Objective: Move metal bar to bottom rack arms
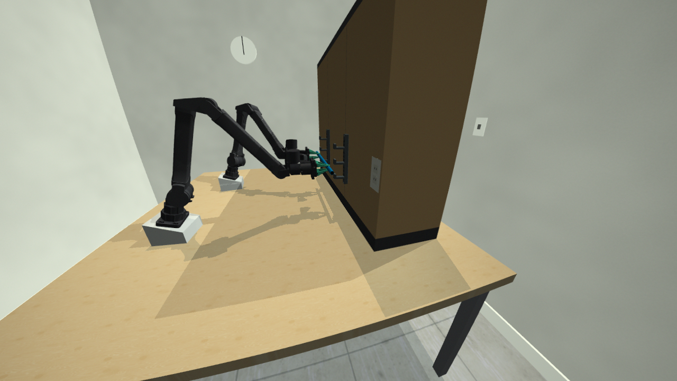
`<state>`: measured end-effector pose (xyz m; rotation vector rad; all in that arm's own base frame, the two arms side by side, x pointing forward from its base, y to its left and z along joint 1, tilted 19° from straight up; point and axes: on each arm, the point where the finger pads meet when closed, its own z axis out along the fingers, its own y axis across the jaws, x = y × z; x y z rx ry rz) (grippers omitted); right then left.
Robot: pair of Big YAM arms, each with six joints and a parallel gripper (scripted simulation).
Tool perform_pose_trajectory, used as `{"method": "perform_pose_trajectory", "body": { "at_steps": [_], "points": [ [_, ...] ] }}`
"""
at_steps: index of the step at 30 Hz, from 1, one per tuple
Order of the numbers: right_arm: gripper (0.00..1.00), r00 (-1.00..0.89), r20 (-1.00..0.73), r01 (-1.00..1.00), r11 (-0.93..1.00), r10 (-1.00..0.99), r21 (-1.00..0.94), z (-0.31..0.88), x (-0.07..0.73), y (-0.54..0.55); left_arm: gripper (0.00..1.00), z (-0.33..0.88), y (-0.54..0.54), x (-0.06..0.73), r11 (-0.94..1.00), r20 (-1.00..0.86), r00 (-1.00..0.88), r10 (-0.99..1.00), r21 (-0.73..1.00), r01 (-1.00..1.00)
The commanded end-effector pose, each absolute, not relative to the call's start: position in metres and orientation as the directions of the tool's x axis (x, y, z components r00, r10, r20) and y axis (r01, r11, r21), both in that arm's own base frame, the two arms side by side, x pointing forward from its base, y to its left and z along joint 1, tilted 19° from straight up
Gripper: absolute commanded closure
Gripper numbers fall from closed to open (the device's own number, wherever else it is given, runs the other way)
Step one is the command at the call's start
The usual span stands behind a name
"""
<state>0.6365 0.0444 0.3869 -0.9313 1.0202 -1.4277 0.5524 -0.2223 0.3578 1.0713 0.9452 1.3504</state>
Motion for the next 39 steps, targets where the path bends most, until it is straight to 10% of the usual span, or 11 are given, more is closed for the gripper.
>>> {"method": "perform_pose_trajectory", "body": {
  "at_steps": [1,39],
  "points": [
    [1.0,-0.088,-0.008,0.4,-0.027,-0.996,-0.916,0.44,0.629,0.048,1.0,0.44,-0.202,0.567,0.003,-0.015,-0.027,1.0,0.918,-0.396],
    [1.0,-0.088,-0.008,0.4,-0.027,-0.996,-0.916,0.434,0.628,0.043,1.0,0.391,-0.216,0.556,0.003,-0.015,-0.027,1.0,0.918,-0.396]
  ]
}}
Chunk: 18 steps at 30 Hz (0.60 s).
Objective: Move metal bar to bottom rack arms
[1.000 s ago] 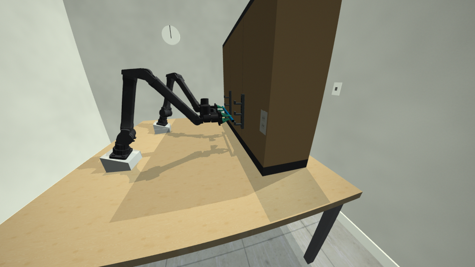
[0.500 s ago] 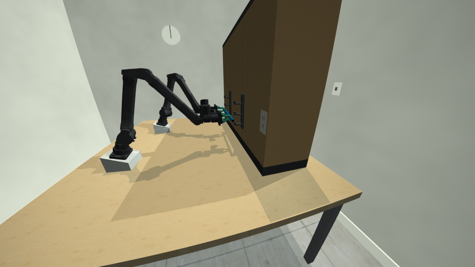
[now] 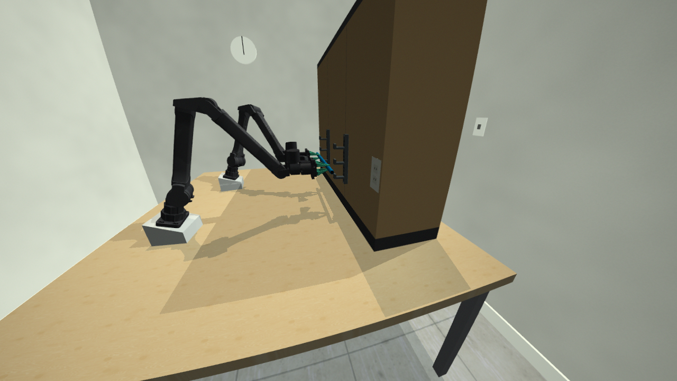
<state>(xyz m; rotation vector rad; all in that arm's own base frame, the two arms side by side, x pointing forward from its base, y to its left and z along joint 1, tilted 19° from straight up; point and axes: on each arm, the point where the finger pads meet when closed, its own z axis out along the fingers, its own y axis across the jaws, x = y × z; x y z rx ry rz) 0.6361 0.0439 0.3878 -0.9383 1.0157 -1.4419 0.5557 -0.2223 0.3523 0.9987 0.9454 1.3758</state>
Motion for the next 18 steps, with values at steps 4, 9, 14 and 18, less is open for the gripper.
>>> {"method": "perform_pose_trajectory", "body": {
  "at_steps": [4,9,14,18],
  "points": [
    [1.0,-0.088,-0.008,0.4,-0.027,-0.996,-0.916,0.4331,0.6274,0.0421,1.0,0.389,-0.2168,0.555,0.003,-0.015,-0.027,1.0,0.918,-0.396],
    [1.0,-0.088,-0.008,0.4,-0.027,-0.996,-0.916,0.432,0.6272,0.0414,1.0,0.3873,-0.2175,0.5539,0.003,-0.015,-0.027,1.0,0.918,-0.396],
    [1.0,-0.088,-0.008,0.4,-0.027,-0.996,-0.916,0.4299,0.6269,0.04,1.0,0.384,-0.2187,0.5522,0.003,-0.015,-0.027,1.0,0.918,-0.396],
    [1.0,-0.088,-0.008,0.4,-0.027,-0.996,-0.916,0.4283,0.6267,0.0389,1.0,0.3814,-0.2198,0.5508,0.003,-0.015,-0.027,1.0,0.918,-0.396]
  ]
}}
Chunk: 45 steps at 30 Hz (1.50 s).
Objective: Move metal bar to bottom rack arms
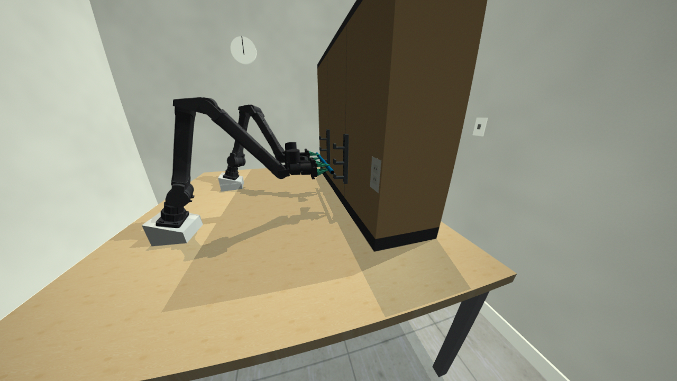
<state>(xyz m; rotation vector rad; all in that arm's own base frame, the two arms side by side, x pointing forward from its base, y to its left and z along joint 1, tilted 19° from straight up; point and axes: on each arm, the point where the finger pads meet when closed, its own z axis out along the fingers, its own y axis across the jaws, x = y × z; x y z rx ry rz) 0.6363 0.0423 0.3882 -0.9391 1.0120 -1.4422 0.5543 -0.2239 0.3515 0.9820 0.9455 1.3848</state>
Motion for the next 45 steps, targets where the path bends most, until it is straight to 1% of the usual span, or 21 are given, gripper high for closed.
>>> {"method": "perform_pose_trajectory", "body": {
  "at_steps": [1,45],
  "points": [
    [1.0,-0.088,-0.008,0.4,-0.027,-0.996,-0.916,0.428,0.627,0.039,1.0,0.381,-0.22,0.55,0.003,-0.015,-0.027,1.0,0.918,-0.396],
    [1.0,-0.088,-0.008,0.4,-0.027,-0.996,-0.916,0.431,0.655,0.038,1.0,0.386,-0.218,0.576,0.003,-0.015,-0.027,1.0,0.918,-0.396]
  ]
}}
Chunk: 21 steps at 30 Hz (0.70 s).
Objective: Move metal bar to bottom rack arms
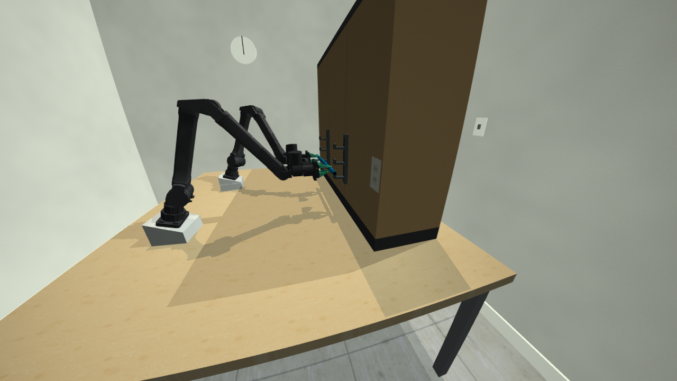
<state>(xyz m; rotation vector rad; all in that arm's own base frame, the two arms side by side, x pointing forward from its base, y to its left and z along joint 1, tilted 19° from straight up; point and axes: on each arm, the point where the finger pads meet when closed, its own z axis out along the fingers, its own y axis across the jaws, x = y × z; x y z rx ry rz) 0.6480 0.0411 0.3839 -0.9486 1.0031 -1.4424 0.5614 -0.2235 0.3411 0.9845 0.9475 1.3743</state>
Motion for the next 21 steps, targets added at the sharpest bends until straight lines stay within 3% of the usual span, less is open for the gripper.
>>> {"method": "perform_pose_trajectory", "body": {
  "at_steps": [1,21],
  "points": [
    [1.0,-0.088,-0.008,0.4,-0.027,-0.996,-0.916,0.431,0.656,0.037,1.0,0.386,-0.218,0.577,0.003,-0.015,-0.027,1.0,0.918,-0.396],
    [1.0,-0.088,-0.008,0.4,-0.027,-0.996,-0.916,0.437,0.67,0.036,1.0,0.395,-0.219,0.59,0.003,-0.015,-0.027,1.0,0.918,-0.396]
  ]
}}
